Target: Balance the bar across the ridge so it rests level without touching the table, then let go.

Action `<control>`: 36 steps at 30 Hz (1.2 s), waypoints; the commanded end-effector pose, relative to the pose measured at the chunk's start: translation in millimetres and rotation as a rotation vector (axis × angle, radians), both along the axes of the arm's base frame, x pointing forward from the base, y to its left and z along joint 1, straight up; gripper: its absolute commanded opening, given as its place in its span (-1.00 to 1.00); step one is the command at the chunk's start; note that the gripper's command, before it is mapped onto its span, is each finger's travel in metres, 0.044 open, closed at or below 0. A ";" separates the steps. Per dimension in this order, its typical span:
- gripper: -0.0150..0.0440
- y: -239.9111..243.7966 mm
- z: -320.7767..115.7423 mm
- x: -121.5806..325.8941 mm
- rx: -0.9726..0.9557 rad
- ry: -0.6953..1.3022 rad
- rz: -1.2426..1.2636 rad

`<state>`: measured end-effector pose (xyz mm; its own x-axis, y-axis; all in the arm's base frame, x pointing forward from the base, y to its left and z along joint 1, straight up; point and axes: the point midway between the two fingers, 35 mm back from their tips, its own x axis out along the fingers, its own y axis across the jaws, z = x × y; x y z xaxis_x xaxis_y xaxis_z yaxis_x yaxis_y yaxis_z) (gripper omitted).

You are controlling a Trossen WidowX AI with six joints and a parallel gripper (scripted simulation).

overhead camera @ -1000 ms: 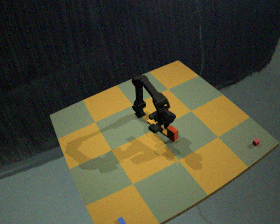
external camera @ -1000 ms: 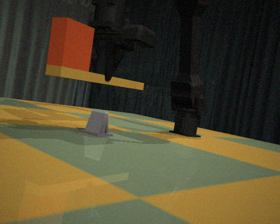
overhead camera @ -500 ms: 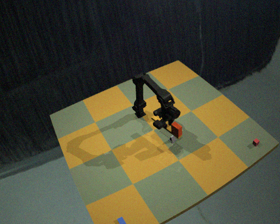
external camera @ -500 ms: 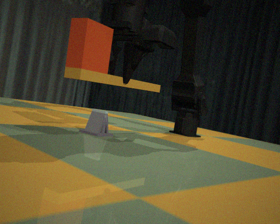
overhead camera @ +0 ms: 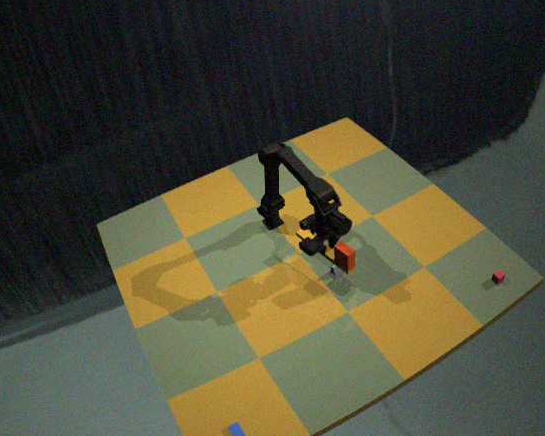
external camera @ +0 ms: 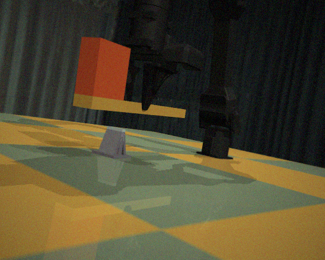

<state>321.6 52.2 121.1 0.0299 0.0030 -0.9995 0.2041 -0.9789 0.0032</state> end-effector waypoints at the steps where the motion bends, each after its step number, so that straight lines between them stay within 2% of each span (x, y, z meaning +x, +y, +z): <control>1: -0.49 0.2 -6.3 0.5 0.003 -0.003 -0.004; 10: -0.49 -0.3 -19.0 0.4 0.002 -0.003 -0.004; 36: -0.49 -0.2 -19.8 0.7 0.002 -0.003 -0.004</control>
